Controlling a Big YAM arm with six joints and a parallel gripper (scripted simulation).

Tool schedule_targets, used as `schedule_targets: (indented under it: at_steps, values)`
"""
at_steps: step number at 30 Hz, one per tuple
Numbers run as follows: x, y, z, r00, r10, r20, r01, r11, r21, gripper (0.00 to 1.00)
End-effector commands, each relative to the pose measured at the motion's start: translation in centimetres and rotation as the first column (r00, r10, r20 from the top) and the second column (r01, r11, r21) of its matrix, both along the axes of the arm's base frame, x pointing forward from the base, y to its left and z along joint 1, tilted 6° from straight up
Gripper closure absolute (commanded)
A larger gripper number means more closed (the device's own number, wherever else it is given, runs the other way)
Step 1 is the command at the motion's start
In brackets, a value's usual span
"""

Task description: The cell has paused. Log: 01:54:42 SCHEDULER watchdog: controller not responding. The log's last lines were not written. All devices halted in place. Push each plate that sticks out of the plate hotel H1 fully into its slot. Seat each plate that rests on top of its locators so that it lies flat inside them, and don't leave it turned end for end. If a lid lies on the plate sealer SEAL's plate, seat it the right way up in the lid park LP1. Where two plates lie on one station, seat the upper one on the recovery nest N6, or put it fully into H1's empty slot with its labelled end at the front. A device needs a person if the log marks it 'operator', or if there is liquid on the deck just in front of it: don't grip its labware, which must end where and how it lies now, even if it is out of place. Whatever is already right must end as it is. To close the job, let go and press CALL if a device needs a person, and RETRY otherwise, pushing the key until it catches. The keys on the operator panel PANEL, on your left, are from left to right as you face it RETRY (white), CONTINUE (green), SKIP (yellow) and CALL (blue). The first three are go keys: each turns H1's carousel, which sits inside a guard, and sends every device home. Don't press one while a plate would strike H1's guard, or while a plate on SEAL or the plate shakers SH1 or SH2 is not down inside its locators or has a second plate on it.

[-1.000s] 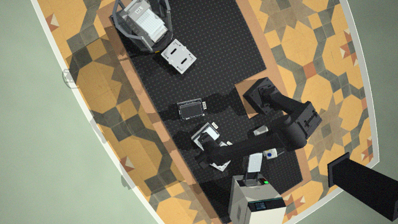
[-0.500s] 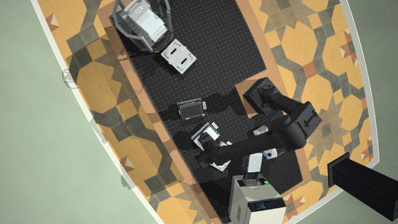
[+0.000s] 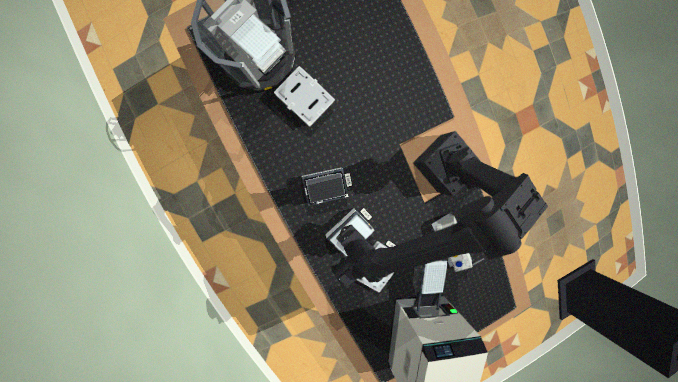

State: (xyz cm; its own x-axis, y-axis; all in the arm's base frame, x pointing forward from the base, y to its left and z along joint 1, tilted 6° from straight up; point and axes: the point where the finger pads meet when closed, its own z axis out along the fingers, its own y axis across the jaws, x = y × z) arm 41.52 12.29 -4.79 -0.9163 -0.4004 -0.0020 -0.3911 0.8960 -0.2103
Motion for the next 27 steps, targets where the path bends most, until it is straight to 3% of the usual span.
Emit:
schedule_targets:
  at_steps: [1, 16, 21, 27]
  values:
    - [0.67, -0.17, 0.08, 1.0, 0.0, 0.018, 0.0, 1.0, 0.003, 0.16]
    - [0.24, -0.36, -0.47, 1.0, 0.001, 0.007, -0.001, 1.0, -0.001, 0.16]
    - [0.75, -0.15, 0.32, 1.0, 0.001, 0.025, -0.001, 1.0, 0.006, 0.16]
    - [0.5, -0.27, -0.39, 1.0, 0.001, 0.013, -0.001, 1.0, 0.001, 0.16]
